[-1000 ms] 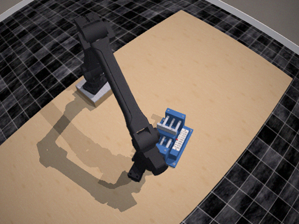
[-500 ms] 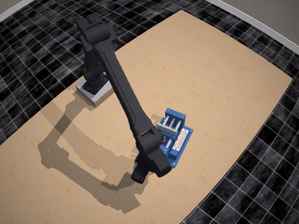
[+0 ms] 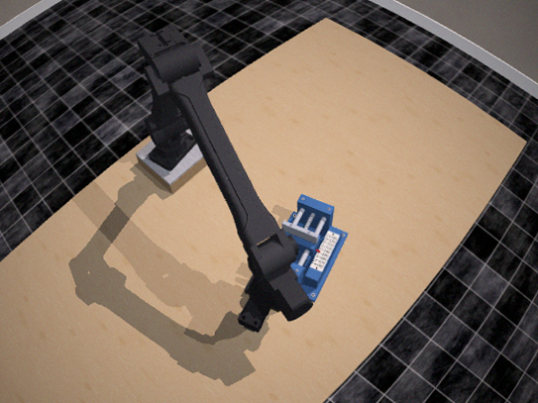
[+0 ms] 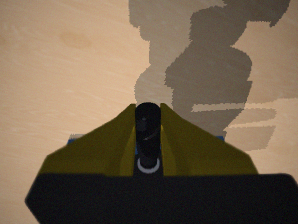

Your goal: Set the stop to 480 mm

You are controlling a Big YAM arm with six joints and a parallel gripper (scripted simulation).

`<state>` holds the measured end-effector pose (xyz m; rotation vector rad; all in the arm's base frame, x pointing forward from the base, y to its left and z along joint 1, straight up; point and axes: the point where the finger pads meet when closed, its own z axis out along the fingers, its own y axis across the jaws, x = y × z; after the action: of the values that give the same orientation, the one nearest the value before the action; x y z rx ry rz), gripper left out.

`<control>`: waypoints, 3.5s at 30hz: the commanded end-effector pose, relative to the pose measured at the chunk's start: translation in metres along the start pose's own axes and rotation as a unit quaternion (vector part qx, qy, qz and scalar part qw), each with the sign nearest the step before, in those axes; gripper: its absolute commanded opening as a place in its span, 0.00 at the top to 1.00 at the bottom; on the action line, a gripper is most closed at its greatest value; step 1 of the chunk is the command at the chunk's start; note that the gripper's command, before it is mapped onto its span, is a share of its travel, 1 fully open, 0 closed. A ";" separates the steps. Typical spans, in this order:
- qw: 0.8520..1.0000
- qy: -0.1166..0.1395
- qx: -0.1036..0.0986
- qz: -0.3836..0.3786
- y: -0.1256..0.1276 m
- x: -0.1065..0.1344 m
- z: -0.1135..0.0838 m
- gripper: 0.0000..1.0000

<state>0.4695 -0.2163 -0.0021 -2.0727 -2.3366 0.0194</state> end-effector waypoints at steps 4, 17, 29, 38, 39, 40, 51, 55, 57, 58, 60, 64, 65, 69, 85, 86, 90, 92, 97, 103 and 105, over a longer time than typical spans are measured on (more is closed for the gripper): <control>0.999 -0.017 -0.036 -0.002 0.042 -0.007 -0.020 0.94; 0.999 -0.018 -0.039 -0.002 0.055 -0.007 -0.028 0.94; 0.999 -0.021 -0.044 -0.002 0.056 -0.006 -0.051 0.94; 0.999 -0.022 -0.045 -0.002 0.057 -0.006 -0.056 0.94; 0.999 -0.021 -0.043 -0.002 0.056 -0.006 -0.057 0.94; 0.999 -0.020 -0.043 -0.002 0.057 -0.006 -0.057 0.94; 0.999 -0.020 -0.043 -0.002 0.063 -0.005 -0.065 0.94; 0.998 -0.026 -0.054 -0.002 0.065 -0.007 -0.076 0.94; 0.999 -0.024 -0.049 -0.002 0.062 -0.005 -0.079 0.94; 0.999 -0.024 -0.049 -0.002 0.061 -0.005 -0.082 0.94; 0.999 -0.024 -0.049 -0.002 0.059 -0.005 -0.087 0.94; 0.999 -0.024 -0.049 -0.002 0.055 -0.005 -0.096 0.94; 0.999 -0.024 -0.049 -0.002 0.055 -0.005 -0.097 0.94; 0.999 -0.024 -0.049 -0.002 0.055 -0.005 -0.098 0.94; 1.000 -0.011 -0.024 -0.004 0.005 -0.002 -0.088 0.94; 0.999 -0.025 -0.048 -0.008 0.028 -0.005 -0.109 0.94; 0.999 -0.017 -0.034 -0.007 0.013 -0.003 -0.094 0.94; 0.999 -0.016 -0.032 -0.003 0.003 -0.006 -0.086 0.94; 1.000 -0.014 -0.026 -0.002 -0.009 -0.006 -0.082 0.94; 1.000 -0.013 -0.024 -0.004 -0.011 -0.004 -0.082 0.94; 1.000 -0.013 -0.025 -0.003 -0.011 -0.004 -0.082 0.94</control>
<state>0.4631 -0.2171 0.0573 -2.0794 -2.3519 0.0019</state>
